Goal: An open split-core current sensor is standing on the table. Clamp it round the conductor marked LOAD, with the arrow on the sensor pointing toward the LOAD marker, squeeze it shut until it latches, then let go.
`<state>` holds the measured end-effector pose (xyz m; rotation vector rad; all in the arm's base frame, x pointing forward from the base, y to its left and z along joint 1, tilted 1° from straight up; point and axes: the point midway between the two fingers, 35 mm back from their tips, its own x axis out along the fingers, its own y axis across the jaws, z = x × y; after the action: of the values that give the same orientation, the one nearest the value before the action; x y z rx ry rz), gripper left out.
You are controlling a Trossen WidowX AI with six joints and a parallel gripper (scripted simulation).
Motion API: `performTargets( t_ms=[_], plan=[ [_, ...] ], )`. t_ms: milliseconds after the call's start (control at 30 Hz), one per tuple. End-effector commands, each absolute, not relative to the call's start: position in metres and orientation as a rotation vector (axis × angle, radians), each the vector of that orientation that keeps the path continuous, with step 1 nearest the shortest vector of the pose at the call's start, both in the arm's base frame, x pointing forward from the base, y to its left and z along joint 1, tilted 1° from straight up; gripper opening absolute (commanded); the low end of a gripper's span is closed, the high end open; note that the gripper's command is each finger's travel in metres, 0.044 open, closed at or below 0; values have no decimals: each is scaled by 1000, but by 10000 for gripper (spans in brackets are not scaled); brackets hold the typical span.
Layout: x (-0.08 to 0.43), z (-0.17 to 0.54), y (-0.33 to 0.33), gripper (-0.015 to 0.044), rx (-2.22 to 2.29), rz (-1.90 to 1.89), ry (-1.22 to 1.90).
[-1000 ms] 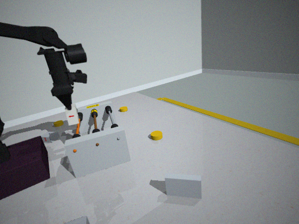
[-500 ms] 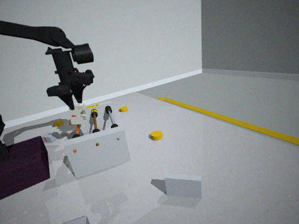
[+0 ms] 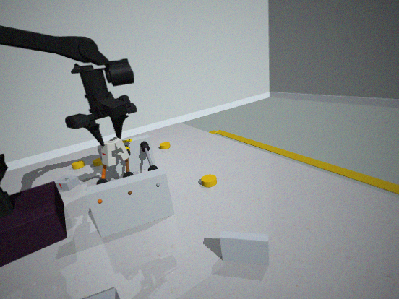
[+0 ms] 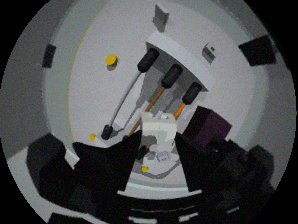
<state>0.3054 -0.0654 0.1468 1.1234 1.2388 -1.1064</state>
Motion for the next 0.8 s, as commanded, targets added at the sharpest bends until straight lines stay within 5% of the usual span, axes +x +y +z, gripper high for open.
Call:
performTargets(
  t_ms=[0,767],
  plan=[
    [313,148,-69,0,1247,-1206,1161],
    [329,132,-79,0,1527,-1473,954]
  ],
)
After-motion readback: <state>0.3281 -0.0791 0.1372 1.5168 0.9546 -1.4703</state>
